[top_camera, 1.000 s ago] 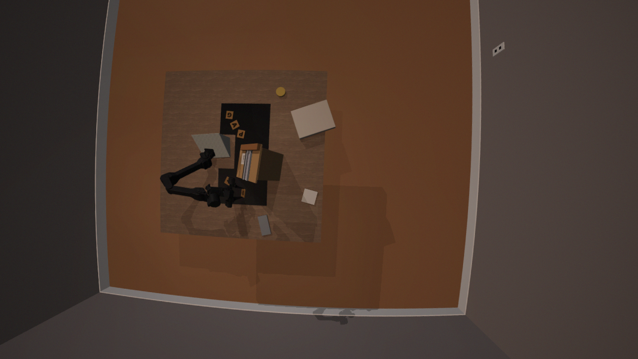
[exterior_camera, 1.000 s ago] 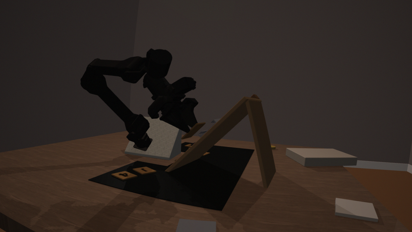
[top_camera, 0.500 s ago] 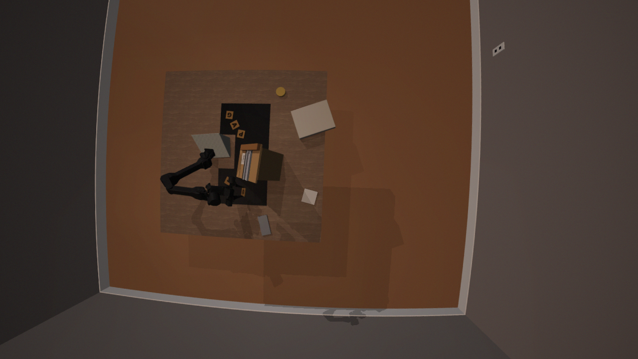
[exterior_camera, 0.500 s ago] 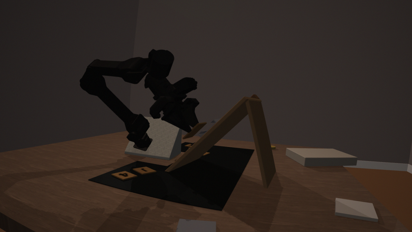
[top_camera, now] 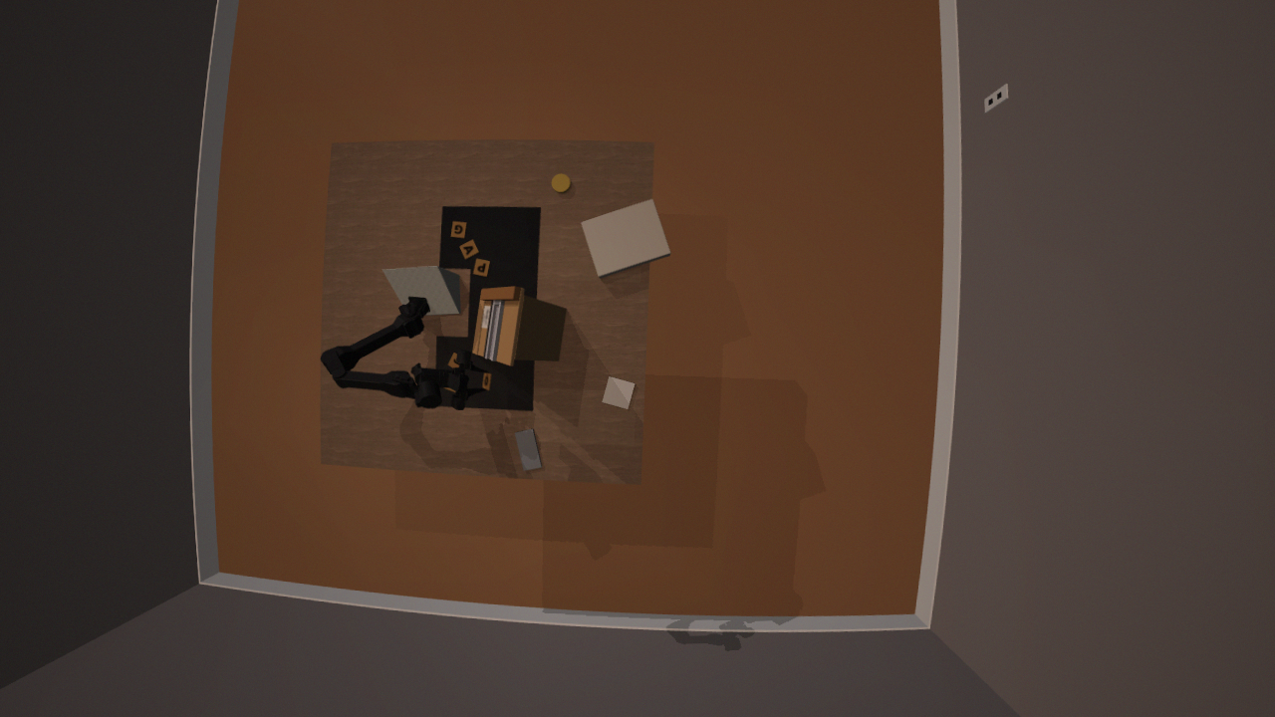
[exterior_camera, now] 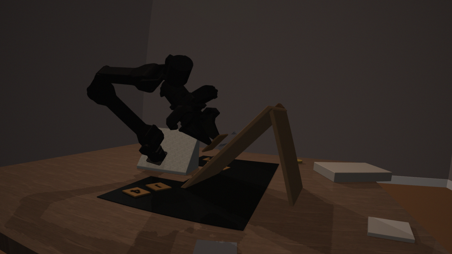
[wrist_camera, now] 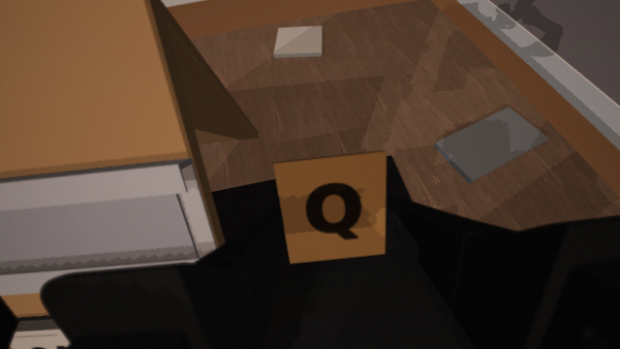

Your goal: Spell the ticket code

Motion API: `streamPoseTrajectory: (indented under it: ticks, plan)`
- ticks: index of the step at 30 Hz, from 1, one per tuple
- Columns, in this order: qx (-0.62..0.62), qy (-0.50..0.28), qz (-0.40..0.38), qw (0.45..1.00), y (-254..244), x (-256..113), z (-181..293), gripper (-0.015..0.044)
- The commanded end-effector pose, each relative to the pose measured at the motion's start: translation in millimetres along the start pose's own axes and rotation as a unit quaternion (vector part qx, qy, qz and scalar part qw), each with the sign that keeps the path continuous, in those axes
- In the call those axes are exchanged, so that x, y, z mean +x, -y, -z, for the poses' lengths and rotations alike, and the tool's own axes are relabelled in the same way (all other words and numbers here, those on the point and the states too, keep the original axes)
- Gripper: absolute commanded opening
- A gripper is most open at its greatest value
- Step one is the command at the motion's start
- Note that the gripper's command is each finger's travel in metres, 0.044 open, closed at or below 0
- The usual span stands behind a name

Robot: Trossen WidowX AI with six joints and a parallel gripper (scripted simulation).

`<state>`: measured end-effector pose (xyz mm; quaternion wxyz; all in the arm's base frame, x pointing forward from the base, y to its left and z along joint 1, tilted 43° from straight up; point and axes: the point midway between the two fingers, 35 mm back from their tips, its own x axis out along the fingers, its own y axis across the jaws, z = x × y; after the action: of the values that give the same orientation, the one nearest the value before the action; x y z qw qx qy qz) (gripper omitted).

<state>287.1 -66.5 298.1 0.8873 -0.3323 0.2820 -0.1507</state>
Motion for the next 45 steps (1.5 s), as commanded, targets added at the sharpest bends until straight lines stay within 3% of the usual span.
streamPoseTrajectory:
  ticks: [1,45]
  plan:
    - [0.003,0.000,0.001,1.000,-2.5,0.1,-0.1,0.0000]
    - [0.004,0.000,0.001,1.000,-24.7,0.9,-0.3,0.0000]
